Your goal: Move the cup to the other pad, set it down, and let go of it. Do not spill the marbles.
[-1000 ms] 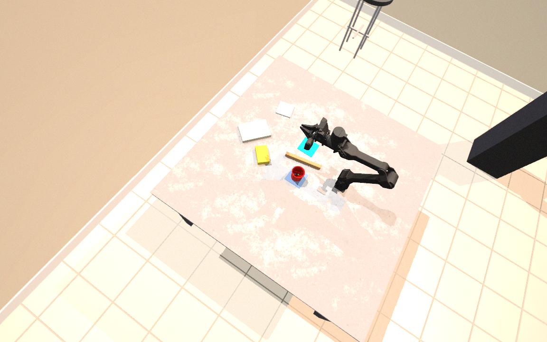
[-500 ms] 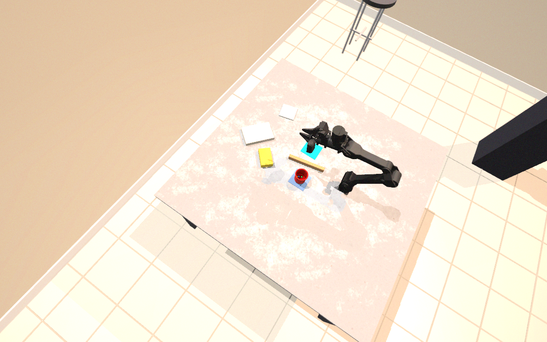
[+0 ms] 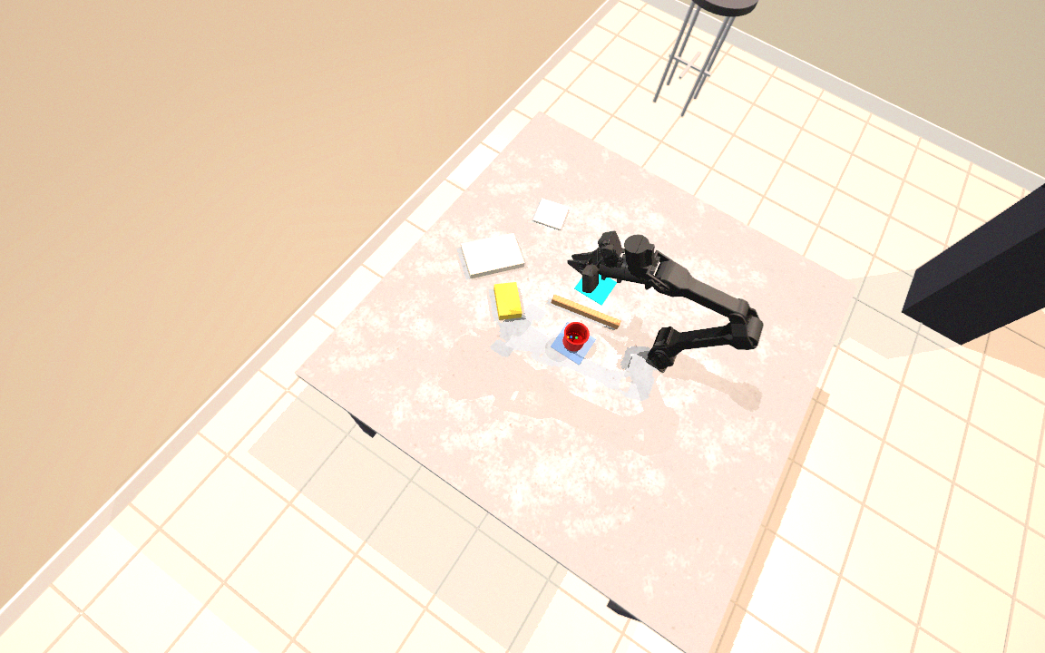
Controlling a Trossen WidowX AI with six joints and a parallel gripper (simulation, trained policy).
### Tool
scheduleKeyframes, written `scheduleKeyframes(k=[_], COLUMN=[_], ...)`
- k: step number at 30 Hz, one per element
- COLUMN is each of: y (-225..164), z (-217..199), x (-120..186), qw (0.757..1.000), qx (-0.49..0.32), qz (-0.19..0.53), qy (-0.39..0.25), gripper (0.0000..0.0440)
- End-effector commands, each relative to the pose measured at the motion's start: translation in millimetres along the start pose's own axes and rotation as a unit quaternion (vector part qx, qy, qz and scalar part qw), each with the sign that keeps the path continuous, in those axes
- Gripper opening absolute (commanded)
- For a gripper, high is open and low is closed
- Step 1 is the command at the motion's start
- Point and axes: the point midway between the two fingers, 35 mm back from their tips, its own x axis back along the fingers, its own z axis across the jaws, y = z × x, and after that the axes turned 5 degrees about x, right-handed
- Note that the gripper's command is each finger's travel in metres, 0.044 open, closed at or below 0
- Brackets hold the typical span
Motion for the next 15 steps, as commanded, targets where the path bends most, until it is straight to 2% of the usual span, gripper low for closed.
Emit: scheduleKeyframes(k=[1, 15], y=[-1.3, -15.3], z=[6.6, 24.4], x=[-0.4, -3.3], qw=[0.999, 0.985], qx=[-0.027, -0.120], qz=[0.025, 0.122], qy=[0.005, -0.005], gripper=[0.0123, 0.0133])
